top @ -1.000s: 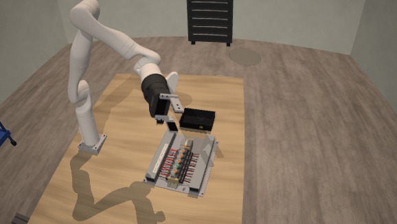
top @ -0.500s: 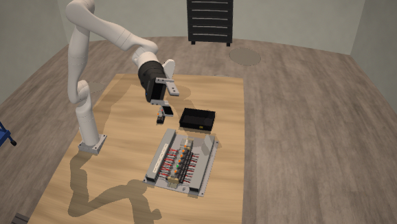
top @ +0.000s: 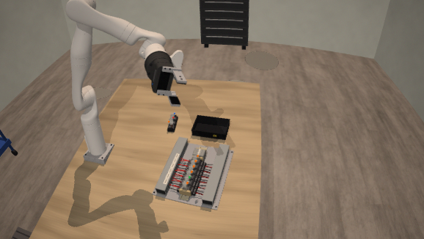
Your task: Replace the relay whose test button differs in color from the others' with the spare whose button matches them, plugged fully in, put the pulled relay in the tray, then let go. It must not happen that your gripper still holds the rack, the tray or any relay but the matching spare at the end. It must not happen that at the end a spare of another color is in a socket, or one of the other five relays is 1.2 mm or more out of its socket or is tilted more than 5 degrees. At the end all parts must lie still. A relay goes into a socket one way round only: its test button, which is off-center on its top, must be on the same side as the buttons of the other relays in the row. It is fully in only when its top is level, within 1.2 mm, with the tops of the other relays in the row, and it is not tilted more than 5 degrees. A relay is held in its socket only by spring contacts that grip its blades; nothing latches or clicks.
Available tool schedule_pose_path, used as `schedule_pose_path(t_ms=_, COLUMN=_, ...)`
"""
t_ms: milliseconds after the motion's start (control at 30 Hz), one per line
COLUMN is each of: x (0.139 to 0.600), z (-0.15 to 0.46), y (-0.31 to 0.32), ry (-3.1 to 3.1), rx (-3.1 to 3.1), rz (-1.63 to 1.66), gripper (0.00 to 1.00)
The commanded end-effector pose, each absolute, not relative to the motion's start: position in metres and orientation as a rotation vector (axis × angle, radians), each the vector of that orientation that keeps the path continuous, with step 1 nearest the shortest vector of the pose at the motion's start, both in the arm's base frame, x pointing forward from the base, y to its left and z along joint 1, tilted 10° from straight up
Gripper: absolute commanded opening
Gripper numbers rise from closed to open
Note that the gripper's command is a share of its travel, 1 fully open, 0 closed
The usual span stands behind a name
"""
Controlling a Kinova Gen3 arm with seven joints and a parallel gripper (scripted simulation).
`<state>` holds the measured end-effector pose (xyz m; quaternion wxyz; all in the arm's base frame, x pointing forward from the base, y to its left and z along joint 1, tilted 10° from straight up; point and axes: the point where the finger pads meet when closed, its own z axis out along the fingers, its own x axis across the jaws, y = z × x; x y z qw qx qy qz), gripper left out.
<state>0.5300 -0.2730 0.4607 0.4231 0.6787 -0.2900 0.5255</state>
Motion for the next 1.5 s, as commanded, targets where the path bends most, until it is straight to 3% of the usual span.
schedule_pose_path(t_ms=0, x=0.525, z=0.481, y=-0.268, ry=-0.732, rx=1.68, rz=1.338, gripper=1.0)
schedule_pose_path(t_ms=1467, x=0.489, z=0.58, y=-0.228, ry=-0.729, rx=1.684, rz=1.332, gripper=1.0)
